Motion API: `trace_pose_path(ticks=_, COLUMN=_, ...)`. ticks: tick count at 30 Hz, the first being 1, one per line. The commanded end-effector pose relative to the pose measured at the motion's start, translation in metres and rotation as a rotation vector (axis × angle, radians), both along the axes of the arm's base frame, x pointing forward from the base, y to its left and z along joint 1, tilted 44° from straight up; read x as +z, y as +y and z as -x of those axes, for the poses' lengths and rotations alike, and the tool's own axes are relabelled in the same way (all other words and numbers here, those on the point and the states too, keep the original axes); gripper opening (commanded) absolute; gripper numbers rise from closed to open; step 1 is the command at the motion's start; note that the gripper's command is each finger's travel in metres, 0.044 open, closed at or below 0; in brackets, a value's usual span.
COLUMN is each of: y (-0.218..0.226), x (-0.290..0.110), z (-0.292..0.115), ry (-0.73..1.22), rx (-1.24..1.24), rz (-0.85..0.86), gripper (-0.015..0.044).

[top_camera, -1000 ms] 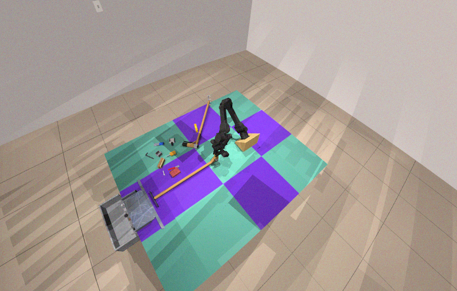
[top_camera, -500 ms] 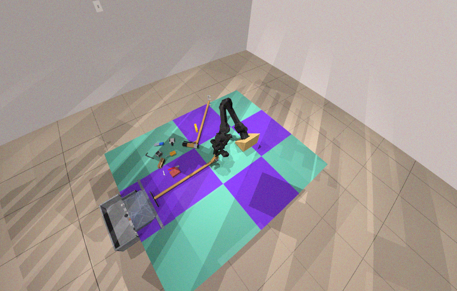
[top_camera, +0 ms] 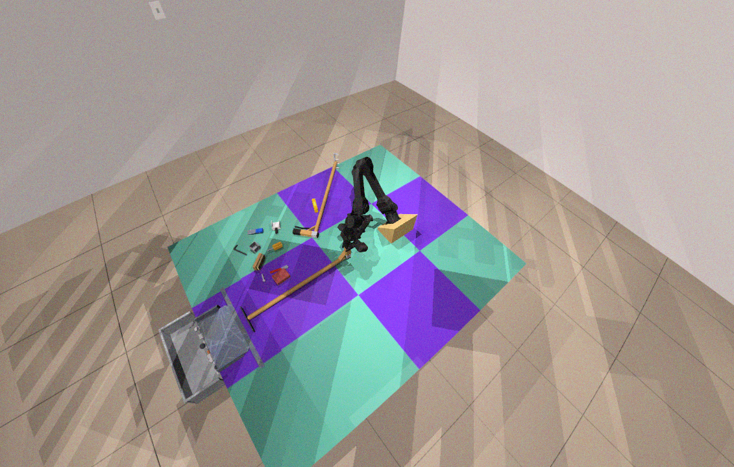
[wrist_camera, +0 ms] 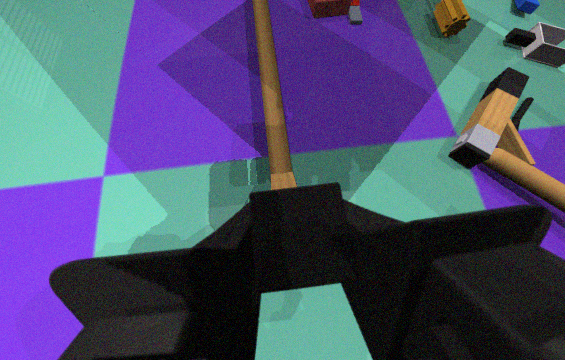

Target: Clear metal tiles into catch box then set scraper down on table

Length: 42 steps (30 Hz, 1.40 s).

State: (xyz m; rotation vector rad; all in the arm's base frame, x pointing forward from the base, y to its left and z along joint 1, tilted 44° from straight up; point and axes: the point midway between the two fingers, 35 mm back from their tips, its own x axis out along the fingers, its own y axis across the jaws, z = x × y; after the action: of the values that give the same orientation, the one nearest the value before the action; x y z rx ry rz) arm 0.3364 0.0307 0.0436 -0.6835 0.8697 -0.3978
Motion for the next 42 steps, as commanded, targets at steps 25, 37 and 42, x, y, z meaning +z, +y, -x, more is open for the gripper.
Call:
trace_pose_path(ticks=25, y=-0.0006, x=-0.0002, z=0.0002, ry=0.001, rx=-0.001, rz=0.001, gripper=0.0000)
trace_pose_path(ticks=37, y=-0.0007, x=-0.0002, z=0.0002, ry=0.002, rx=-0.002, rz=0.001, gripper=0.0000)
trace_pose_path(ticks=42, y=-0.0015, x=0.0011, z=0.0032, ry=0.000, rx=-0.008, rz=-0.003, gripper=0.0000)
